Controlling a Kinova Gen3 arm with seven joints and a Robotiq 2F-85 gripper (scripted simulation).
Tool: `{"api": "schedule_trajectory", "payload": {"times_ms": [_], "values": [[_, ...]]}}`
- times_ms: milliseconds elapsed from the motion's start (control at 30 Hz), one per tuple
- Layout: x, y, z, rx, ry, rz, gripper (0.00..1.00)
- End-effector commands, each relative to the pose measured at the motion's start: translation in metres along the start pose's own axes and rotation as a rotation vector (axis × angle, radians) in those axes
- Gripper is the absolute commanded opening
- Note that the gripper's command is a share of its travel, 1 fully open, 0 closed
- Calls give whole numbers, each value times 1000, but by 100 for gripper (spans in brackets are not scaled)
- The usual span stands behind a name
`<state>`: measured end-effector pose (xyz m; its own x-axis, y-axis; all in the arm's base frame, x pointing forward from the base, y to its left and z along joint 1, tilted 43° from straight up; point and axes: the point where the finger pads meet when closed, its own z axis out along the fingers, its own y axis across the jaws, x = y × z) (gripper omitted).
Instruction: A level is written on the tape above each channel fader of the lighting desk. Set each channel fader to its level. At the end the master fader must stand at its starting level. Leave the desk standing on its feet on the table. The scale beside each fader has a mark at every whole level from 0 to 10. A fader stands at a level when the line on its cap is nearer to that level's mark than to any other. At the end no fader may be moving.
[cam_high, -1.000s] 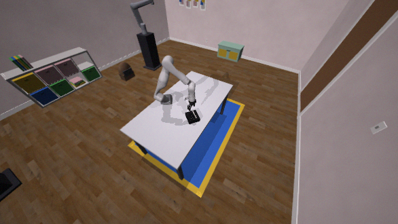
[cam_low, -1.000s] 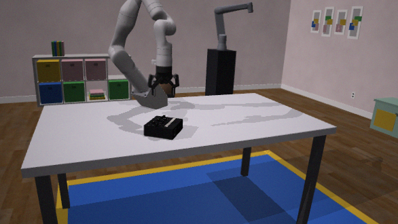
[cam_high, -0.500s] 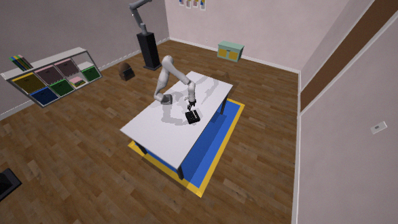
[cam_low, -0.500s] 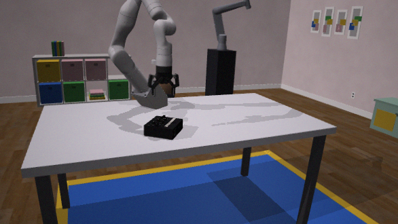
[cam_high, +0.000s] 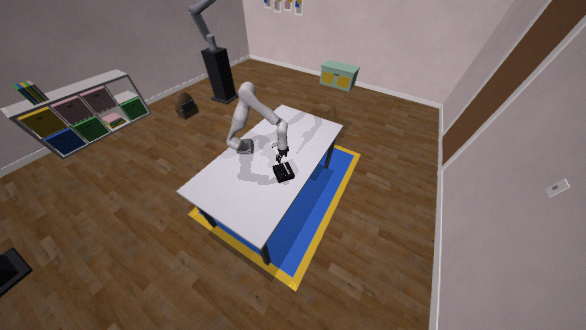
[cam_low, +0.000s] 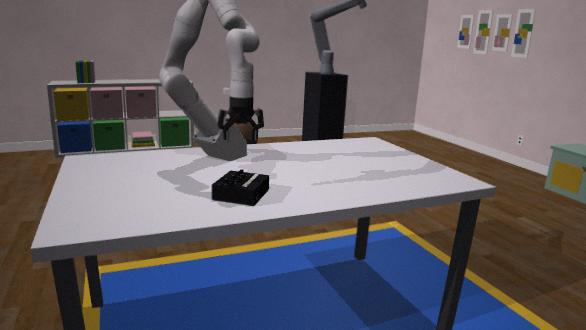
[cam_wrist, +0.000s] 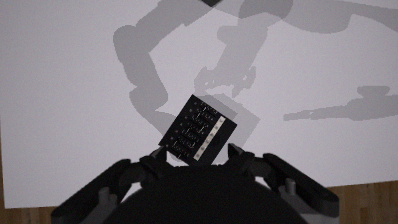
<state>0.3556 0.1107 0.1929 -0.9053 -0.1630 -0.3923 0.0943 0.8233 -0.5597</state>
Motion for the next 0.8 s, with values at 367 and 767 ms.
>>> {"api": "schedule_trajectory", "payload": {"times_ms": [367, 767], "values": [[-3, 3, -2, -6, -10, -22, 100], [-2, 1, 0, 0, -5, 6, 100]]}}
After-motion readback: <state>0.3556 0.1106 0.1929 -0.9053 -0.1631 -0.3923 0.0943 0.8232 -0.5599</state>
